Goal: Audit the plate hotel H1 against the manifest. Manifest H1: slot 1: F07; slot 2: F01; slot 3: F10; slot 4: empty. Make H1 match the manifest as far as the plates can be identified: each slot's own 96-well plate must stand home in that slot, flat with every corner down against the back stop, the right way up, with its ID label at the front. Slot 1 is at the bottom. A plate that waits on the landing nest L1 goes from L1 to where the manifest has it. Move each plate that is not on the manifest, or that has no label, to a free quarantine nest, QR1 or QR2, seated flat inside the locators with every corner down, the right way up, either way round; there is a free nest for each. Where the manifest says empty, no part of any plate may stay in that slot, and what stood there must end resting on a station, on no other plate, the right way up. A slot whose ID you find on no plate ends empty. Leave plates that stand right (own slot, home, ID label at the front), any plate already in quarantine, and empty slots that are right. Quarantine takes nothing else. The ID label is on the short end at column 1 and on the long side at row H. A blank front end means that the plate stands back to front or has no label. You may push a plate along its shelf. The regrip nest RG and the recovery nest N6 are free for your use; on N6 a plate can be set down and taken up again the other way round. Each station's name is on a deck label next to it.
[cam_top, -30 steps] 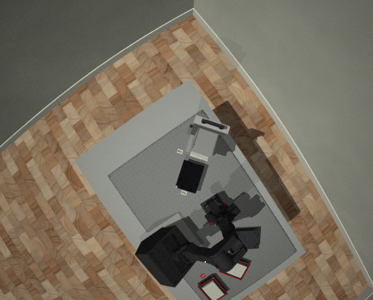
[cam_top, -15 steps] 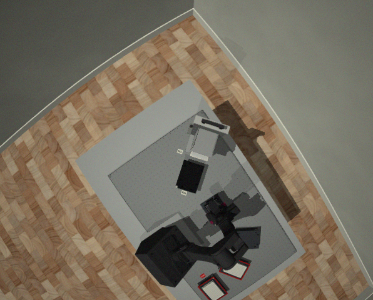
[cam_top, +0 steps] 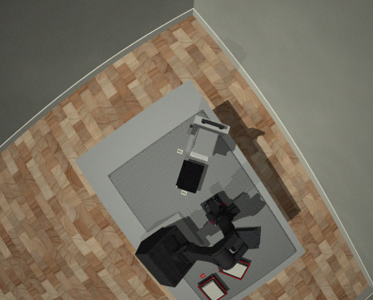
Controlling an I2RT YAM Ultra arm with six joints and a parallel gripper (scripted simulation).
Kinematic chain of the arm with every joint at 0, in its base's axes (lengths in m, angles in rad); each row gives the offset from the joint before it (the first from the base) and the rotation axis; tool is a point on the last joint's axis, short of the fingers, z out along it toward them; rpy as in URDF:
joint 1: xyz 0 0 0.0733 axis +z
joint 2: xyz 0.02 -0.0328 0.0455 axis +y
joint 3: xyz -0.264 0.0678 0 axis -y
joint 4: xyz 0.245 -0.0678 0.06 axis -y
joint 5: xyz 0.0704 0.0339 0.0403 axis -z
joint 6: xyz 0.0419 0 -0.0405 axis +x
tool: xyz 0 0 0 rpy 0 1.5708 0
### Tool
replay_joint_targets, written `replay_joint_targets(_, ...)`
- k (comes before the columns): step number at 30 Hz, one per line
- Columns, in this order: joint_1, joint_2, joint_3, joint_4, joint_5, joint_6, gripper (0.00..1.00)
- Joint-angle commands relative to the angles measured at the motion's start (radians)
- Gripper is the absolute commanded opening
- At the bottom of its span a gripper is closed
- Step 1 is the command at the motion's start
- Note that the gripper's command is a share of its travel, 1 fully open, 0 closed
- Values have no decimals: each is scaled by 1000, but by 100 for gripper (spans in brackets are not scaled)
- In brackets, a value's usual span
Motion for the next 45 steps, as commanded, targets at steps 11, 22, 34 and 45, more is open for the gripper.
replay_joint_targets(11, 0, -43, 1, -36, -4, 0, 86)
replay_joint_targets(22, 1, -90, 0, -82, -3, 1, 86)
replay_joint_targets(34, 2, -141, 1, -135, -2, 2, 86)
replay_joint_targets(45, 4, -182, 4, -178, -1, 3, 86)
